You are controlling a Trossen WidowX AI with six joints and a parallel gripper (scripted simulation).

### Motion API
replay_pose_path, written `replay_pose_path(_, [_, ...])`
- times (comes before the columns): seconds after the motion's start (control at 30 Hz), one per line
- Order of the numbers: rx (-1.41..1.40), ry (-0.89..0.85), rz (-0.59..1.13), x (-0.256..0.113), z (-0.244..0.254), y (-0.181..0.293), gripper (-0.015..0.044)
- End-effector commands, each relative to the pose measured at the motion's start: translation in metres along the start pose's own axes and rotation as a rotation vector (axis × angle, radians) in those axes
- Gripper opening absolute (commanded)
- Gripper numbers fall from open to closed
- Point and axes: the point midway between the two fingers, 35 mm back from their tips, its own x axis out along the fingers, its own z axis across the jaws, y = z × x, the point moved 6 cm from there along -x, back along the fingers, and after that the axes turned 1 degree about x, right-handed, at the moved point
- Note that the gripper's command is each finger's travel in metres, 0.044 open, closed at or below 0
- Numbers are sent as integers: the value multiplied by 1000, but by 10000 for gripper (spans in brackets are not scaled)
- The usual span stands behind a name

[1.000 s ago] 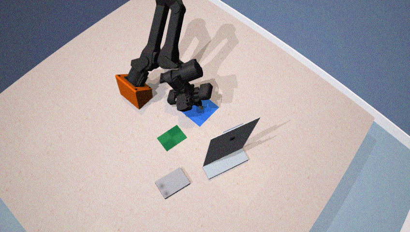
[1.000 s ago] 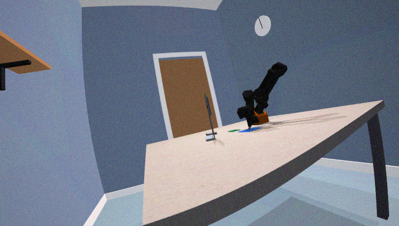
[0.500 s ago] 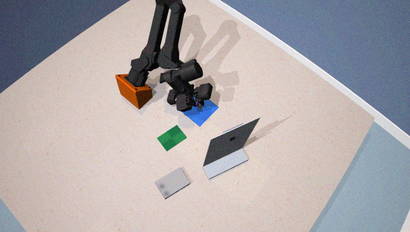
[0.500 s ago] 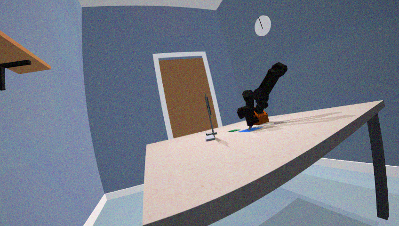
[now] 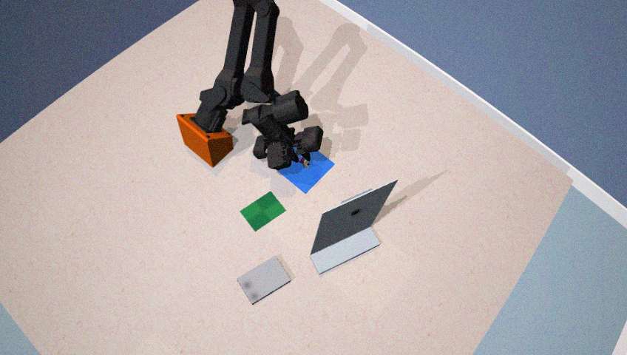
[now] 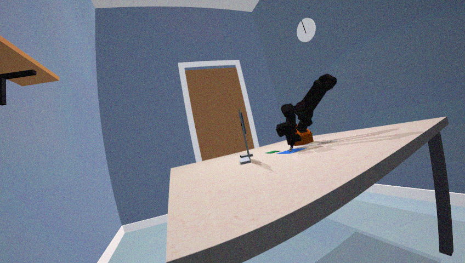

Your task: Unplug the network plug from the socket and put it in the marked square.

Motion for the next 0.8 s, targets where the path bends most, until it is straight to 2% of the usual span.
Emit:
replay_pose_path(0.0, [-7,-1,3,-3,1,0,156])
replay_pose_path(0.77, [-5,4,-2,-17,2,-1,156])
